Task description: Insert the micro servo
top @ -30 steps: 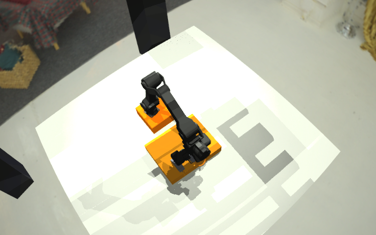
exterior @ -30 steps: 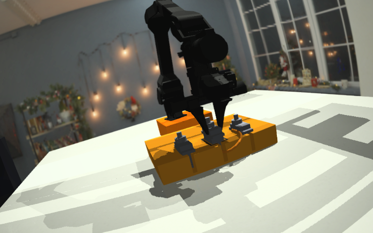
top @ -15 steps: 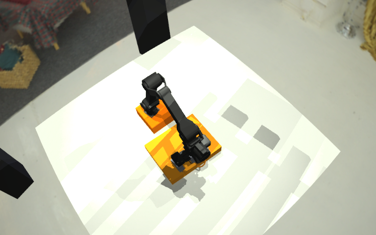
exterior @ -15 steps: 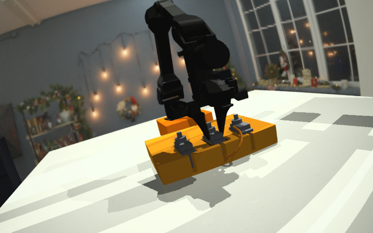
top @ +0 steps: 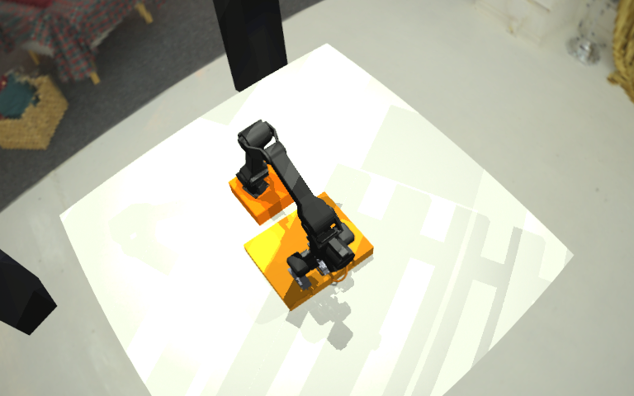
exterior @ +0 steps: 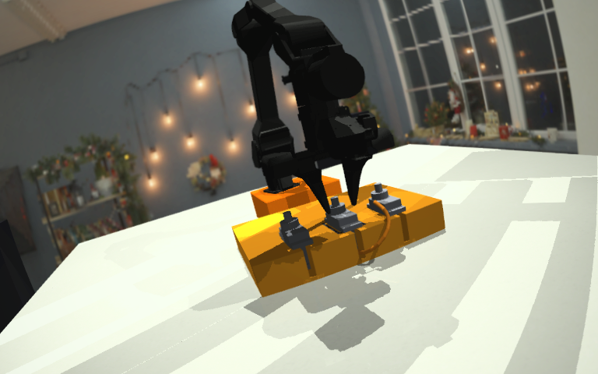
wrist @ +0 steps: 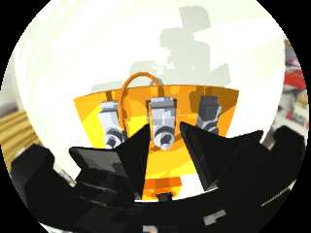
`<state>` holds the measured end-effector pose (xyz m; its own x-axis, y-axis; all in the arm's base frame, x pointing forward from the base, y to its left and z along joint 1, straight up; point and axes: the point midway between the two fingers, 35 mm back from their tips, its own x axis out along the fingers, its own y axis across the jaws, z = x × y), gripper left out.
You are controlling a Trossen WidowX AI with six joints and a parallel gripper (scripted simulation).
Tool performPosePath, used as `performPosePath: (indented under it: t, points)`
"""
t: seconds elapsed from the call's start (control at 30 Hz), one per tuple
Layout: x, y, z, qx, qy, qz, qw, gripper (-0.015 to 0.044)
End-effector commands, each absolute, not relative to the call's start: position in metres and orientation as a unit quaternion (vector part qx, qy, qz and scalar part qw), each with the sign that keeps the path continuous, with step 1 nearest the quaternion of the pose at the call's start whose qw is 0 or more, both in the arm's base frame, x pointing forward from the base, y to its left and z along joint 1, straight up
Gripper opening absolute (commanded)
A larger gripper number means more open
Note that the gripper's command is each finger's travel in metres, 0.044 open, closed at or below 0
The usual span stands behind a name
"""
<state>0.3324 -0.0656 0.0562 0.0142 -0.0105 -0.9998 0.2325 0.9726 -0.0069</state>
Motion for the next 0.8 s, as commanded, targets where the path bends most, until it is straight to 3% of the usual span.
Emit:
performPosePath:
  t: [0.0, 0.1, 0.43, 0.53, 0.77]
  points:
    - [0.331, -0.065, 0.074, 0.078, 0.689, -0.085, 0.716, 0.0187]
    - [0.332, -0.066, 0.074, 0.078, 0.689, -0.085, 0.716, 0.0187]
    - [0.258, -0.047, 0.12, 0.079, 0.691, -0.085, 0.713, 0.044]
    - [0.231, -0.041, 0.131, 0.079, 0.692, -0.085, 0.713, 0.044]
    - [0.23, -0.04, 0.143, 0.078, 0.691, -0.084, 0.713, 0.044]
